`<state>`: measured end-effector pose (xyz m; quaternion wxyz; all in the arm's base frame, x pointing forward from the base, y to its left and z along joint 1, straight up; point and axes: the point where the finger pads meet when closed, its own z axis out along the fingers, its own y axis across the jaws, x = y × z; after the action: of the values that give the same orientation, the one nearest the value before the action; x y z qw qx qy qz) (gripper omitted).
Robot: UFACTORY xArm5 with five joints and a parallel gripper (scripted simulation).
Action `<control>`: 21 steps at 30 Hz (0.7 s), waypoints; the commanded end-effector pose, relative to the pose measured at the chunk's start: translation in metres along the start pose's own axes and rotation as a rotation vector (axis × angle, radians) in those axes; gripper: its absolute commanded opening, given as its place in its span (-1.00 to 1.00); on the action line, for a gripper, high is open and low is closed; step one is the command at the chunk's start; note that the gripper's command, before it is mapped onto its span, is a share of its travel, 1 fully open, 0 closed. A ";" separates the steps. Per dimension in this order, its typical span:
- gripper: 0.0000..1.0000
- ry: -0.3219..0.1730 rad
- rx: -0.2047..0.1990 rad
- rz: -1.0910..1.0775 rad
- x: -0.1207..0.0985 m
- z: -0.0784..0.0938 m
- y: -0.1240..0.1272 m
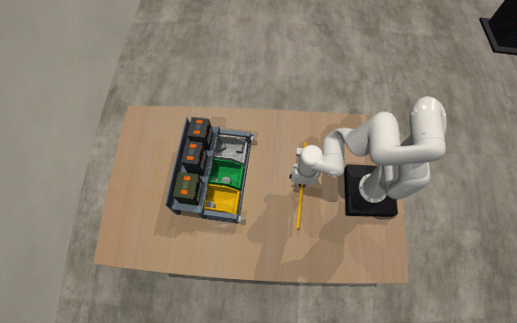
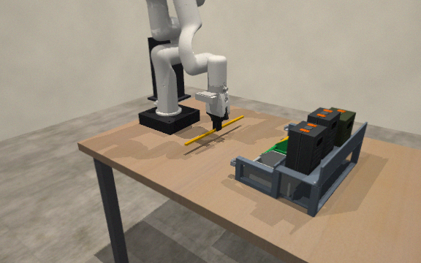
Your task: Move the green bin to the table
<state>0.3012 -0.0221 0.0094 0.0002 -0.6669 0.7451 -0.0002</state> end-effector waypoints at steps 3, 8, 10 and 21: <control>-1.00 0.006 0.004 0.000 0.000 0.006 -0.002; -1.00 0.006 0.004 0.000 0.000 0.011 -0.002; -1.00 0.006 0.004 0.000 0.000 0.013 -0.002; -1.00 0.006 0.004 0.000 0.000 0.024 -0.002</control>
<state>0.3011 -0.0222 -0.0111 0.0001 -0.6669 0.7451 -0.0001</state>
